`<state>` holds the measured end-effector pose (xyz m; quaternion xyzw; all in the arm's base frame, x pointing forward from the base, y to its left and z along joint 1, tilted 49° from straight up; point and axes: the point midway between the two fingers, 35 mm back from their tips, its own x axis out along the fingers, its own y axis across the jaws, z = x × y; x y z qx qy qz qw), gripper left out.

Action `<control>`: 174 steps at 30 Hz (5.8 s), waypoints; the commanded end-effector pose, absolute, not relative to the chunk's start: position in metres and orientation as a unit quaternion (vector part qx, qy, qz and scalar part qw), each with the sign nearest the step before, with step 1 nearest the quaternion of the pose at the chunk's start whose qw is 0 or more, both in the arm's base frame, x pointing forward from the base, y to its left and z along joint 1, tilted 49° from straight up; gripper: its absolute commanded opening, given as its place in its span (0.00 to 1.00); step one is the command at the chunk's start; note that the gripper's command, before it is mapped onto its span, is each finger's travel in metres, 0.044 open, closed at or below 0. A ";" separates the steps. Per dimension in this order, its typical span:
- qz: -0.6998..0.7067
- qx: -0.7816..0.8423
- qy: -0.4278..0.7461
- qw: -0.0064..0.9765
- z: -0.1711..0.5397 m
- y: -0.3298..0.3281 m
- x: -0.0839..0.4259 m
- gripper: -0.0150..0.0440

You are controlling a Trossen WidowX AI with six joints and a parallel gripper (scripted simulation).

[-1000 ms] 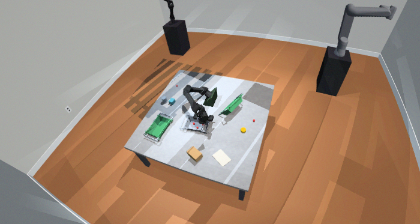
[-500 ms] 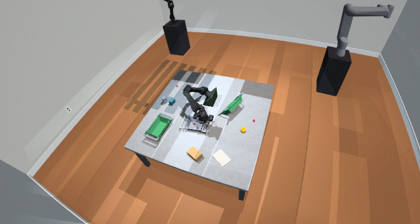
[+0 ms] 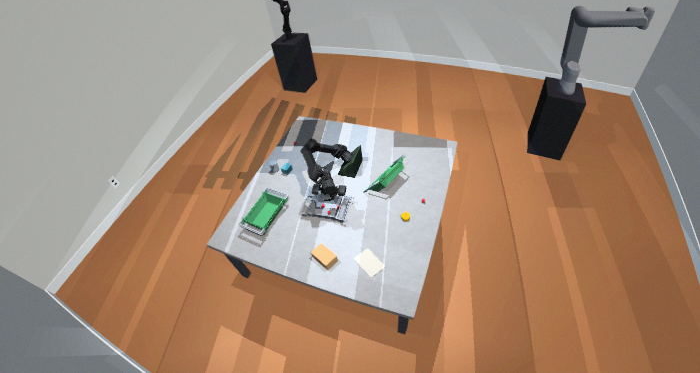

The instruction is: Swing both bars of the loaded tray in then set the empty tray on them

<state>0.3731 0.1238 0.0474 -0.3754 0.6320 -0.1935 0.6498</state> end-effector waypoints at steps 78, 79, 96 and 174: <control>-0.232 -0.351 0.629 0.654 0.082 -0.012 0.384 0.40; -0.232 -0.351 0.629 0.654 0.085 -0.008 0.384 0.40; -0.229 -0.354 0.629 0.654 0.101 0.007 0.382 0.40; -0.364 -0.180 0.569 0.715 -0.098 0.300 0.035 0.25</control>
